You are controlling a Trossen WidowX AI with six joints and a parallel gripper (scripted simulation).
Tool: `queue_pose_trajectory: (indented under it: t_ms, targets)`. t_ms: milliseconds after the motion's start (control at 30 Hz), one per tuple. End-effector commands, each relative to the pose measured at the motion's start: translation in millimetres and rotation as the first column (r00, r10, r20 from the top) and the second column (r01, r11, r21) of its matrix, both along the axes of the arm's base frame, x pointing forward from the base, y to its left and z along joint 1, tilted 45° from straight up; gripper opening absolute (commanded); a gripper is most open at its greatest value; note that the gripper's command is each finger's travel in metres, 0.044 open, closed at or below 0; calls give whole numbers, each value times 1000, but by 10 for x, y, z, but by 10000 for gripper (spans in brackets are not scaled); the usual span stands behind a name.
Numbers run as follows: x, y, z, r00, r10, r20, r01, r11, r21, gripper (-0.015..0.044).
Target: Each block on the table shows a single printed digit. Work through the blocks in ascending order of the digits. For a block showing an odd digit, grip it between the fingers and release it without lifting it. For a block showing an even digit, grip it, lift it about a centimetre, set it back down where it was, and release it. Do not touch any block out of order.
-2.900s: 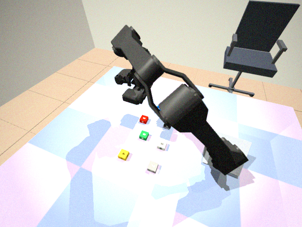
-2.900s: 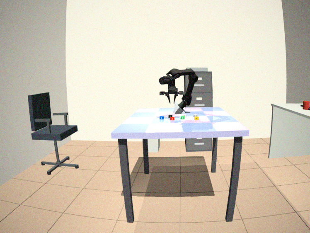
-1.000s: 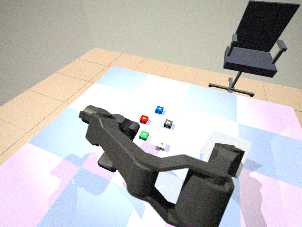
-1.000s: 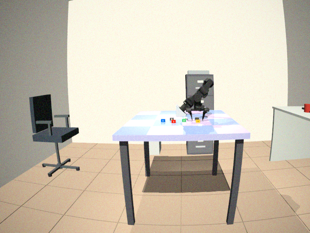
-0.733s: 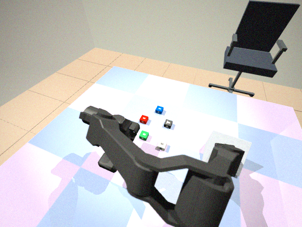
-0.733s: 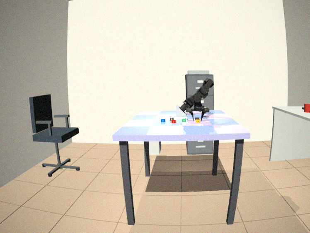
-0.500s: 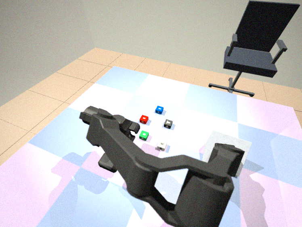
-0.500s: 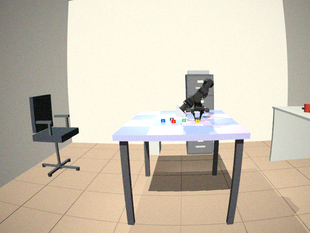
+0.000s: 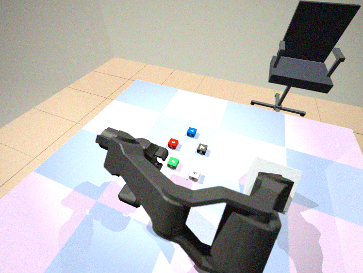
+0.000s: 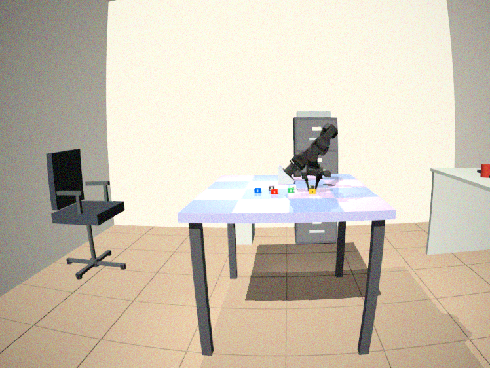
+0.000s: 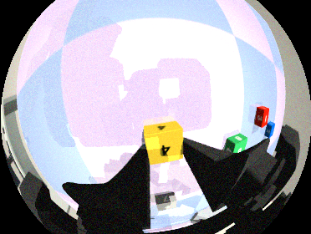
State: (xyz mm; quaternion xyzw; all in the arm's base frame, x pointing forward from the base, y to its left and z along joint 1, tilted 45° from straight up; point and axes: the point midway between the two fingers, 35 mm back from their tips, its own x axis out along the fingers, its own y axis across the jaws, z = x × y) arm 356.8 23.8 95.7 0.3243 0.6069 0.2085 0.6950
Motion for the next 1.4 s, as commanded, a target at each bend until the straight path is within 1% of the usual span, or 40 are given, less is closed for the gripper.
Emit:
queue_pose_trajectory:
  t_ms: [0, 467, 900, 1367]
  targets:
    - [-2, 17, -4, 1000, 1, -2, -1, 1000, 5, 120]
    - [-28, -87, 100, 1000, 1, -3, -1, 1000, 5, 120]
    - [-27, -85, 98, 1000, 1, -3, -1, 1000, 5, 120]
    - [-2, 17, -4, 1000, 1, -2, -1, 1000, 5, 120]
